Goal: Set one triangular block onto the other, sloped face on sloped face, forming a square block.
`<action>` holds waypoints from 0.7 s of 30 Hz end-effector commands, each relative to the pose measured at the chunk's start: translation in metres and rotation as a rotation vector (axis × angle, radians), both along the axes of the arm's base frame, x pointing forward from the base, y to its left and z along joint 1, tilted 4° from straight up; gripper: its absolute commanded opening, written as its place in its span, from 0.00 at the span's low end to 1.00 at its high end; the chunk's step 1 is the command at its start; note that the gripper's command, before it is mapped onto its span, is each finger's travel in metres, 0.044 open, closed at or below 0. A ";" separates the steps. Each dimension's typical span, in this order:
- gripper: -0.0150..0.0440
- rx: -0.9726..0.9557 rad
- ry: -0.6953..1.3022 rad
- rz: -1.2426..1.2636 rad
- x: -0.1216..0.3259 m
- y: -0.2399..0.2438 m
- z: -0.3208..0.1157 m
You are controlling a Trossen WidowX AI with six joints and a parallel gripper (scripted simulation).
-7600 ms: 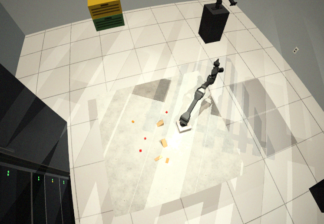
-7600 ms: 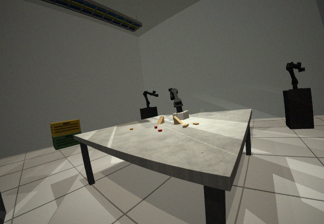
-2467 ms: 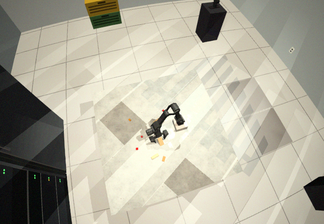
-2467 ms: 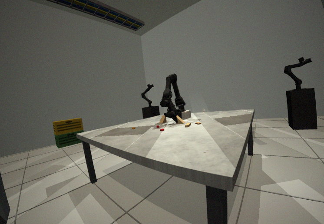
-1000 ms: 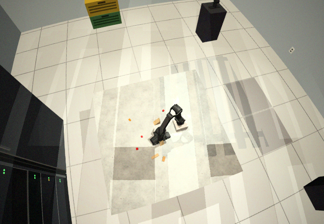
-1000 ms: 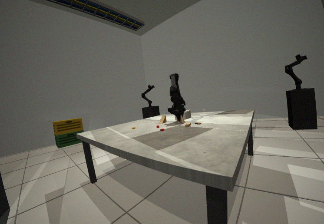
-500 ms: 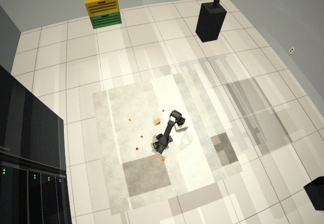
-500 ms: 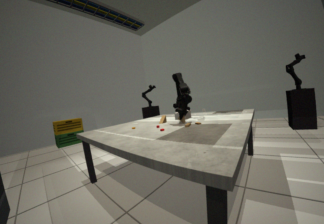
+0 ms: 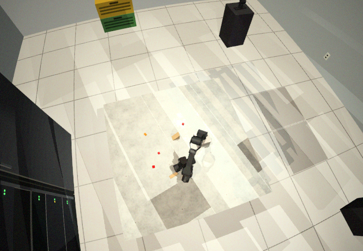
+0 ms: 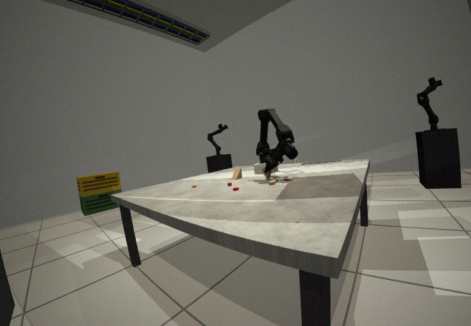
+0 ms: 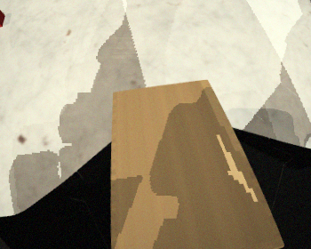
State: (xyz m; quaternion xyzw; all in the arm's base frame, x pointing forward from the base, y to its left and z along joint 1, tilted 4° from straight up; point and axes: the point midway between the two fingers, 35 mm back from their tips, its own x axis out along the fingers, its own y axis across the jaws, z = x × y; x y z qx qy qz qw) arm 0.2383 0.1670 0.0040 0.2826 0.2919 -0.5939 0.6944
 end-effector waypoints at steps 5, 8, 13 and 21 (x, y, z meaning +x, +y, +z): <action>0.30 -0.103 -0.014 -0.006 -0.001 0.007 -0.002; 0.43 -0.103 -0.014 -0.006 -0.001 0.007 -0.002; 0.65 -0.103 -0.014 -0.006 -0.001 0.007 -0.002; 1.00 -0.103 -0.014 -0.006 -0.001 0.007 -0.002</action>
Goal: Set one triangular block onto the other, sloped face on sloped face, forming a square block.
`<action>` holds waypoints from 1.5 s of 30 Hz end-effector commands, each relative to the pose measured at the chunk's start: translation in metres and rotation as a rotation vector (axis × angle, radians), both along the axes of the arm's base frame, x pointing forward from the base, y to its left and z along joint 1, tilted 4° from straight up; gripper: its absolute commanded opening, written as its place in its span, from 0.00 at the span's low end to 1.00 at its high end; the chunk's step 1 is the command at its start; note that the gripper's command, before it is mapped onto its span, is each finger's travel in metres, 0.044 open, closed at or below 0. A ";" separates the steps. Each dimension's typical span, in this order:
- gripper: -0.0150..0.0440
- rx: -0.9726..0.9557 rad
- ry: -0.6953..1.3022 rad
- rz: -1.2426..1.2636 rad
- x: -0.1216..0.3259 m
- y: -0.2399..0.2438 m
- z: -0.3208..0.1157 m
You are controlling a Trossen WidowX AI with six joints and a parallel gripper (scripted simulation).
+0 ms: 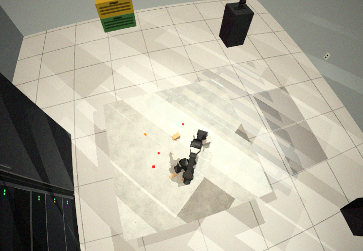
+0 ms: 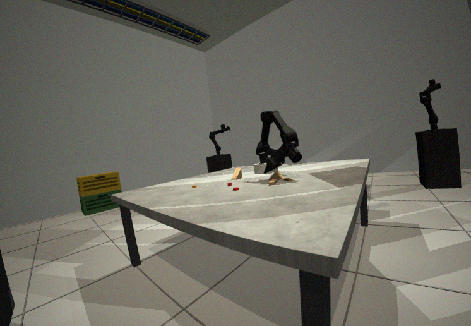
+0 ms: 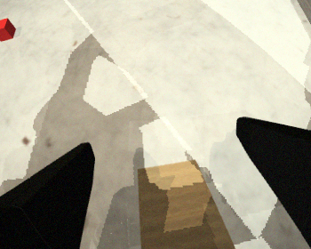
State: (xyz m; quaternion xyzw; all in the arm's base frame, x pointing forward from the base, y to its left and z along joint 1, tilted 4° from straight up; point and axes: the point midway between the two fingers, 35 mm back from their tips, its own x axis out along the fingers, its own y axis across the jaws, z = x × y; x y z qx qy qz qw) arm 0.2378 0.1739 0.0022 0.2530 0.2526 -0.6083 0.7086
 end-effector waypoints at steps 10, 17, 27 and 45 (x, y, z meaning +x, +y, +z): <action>1.00 0.019 -0.003 0.016 0.000 0.003 0.022; 1.00 0.082 -0.032 0.066 -0.009 0.001 0.101; 1.00 0.511 0.297 -0.139 -0.014 -0.034 0.050; 1.00 1.552 0.196 0.089 0.006 -0.063 0.042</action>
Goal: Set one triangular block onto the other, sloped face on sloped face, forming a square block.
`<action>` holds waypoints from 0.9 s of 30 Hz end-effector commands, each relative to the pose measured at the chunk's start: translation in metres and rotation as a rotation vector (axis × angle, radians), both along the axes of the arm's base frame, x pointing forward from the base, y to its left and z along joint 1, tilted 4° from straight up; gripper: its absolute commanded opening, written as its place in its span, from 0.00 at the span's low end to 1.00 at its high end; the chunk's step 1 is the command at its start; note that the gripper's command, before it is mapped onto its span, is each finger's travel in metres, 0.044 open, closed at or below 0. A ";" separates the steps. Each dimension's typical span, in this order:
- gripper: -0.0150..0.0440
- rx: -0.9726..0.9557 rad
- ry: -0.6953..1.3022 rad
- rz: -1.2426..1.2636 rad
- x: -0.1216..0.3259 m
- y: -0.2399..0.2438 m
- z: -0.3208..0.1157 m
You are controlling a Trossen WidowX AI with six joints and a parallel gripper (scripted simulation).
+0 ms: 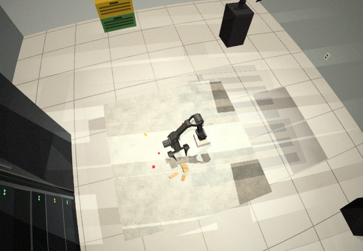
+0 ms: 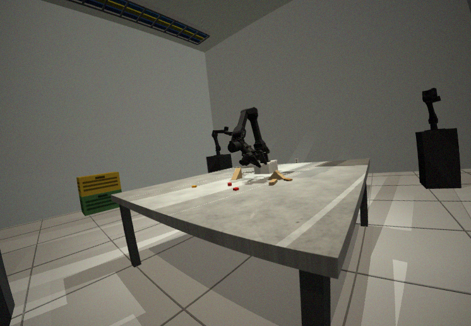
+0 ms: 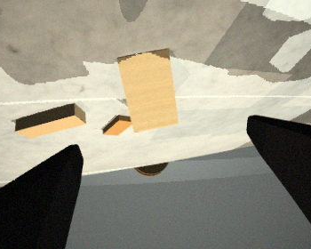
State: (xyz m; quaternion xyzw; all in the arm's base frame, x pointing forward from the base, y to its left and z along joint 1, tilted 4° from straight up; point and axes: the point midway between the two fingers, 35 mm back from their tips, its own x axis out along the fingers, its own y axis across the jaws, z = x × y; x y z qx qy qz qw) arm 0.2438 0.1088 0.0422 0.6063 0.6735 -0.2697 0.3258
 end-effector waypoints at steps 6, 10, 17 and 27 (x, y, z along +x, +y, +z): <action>1.00 0.028 -0.028 0.014 0.003 0.016 -0.015; 1.00 0.028 -0.028 0.014 0.003 0.038 -0.041; 1.00 0.038 -0.027 0.013 -0.004 0.070 -0.071; 0.82 0.041 -0.027 0.021 -0.005 0.070 -0.071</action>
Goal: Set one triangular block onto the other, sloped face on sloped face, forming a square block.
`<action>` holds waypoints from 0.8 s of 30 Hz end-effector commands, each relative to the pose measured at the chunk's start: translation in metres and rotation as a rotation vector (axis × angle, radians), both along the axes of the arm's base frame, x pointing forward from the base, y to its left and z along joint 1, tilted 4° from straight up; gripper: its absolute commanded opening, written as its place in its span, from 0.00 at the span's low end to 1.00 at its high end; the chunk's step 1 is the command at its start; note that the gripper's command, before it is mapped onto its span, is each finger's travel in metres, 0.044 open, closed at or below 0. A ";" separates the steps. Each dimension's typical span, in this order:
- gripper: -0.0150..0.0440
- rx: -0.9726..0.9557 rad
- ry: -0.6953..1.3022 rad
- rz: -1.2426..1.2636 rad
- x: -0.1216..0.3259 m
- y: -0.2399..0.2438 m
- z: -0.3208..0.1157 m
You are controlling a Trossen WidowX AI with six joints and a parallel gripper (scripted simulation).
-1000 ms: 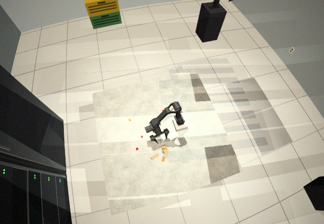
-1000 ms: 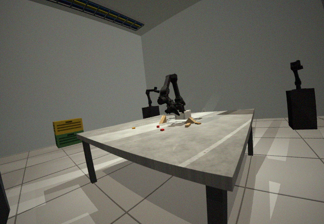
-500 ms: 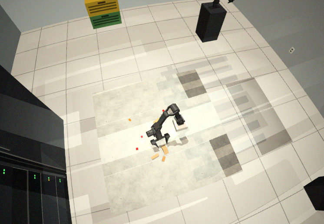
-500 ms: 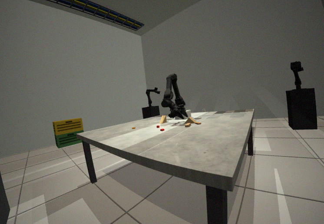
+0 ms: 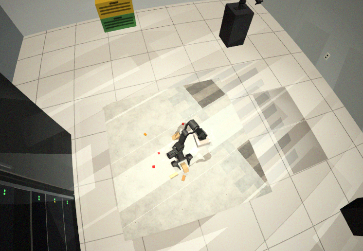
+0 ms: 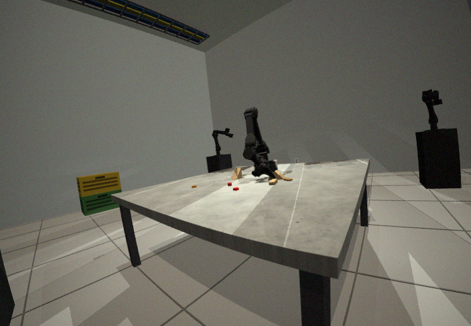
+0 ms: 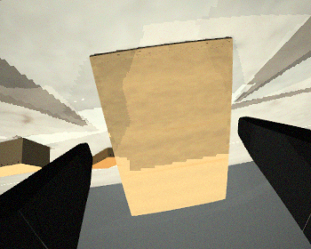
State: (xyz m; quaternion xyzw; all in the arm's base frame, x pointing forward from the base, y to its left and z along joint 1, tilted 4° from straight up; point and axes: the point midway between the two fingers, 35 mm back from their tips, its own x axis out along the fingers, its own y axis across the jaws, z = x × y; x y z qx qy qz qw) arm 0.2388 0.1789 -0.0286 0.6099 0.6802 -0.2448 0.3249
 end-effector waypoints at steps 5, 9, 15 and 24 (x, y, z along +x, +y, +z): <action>0.60 0.000 0.000 0.002 0.000 0.000 0.000; 0.52 0.000 0.000 0.002 0.000 0.000 0.000; 0.35 0.000 0.000 0.002 0.000 0.000 0.000; 0.25 0.000 -0.001 0.001 0.003 0.003 0.032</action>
